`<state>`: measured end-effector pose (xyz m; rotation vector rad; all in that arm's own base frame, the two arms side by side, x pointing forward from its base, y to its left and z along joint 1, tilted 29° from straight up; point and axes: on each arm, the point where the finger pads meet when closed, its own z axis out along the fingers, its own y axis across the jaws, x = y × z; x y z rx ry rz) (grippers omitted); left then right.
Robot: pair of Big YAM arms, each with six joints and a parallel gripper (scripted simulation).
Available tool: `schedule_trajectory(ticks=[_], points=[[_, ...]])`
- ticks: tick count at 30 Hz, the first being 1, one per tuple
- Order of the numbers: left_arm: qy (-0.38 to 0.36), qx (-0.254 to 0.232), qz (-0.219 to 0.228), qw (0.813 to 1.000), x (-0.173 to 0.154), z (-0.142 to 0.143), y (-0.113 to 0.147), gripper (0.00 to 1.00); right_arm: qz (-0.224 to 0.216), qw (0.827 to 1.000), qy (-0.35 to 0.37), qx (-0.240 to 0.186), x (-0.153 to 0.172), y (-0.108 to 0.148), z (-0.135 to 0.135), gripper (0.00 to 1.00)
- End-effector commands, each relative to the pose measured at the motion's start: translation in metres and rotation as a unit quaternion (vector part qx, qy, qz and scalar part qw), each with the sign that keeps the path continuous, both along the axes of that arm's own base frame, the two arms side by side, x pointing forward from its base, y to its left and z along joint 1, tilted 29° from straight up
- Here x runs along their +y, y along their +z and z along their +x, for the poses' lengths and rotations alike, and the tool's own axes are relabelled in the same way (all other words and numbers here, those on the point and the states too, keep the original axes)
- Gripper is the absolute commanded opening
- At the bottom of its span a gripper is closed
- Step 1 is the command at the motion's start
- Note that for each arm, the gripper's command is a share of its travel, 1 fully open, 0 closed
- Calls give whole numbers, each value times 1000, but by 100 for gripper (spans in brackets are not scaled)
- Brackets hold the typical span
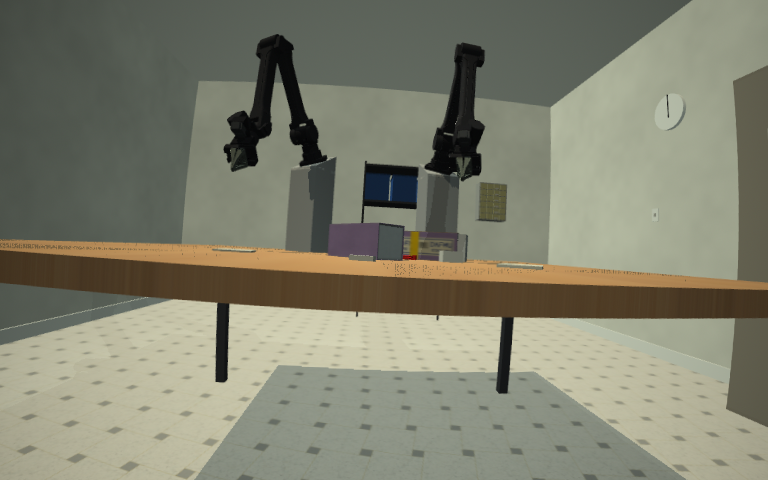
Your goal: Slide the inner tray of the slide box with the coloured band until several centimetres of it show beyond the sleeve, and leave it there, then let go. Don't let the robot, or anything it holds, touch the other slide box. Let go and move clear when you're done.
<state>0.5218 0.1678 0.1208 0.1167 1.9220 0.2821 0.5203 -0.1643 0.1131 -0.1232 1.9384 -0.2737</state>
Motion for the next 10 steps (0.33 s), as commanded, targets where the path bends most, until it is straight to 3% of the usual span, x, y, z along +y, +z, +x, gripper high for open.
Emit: schedule_trajectory(ticks=[1, 2, 5, 10], points=[[4, -21, 5, 1000, 6, 5, 16, 0, -22, 999, -6, -39, -12, 38, 12, 0], [6, -44, 14, 999, 9, 10, 40, 0, -27, 998, -7, -50, -15, 46, 11, 0], [6, -28, 7, 1000, 7, 6, 25, 0, -22, 999, -7, -41, -15, 38, 12, 0], [6, -27, 7, 1000, 7, 5, 25, 0, -19, 999, -7, -34, -14, 30, 11, 0]])
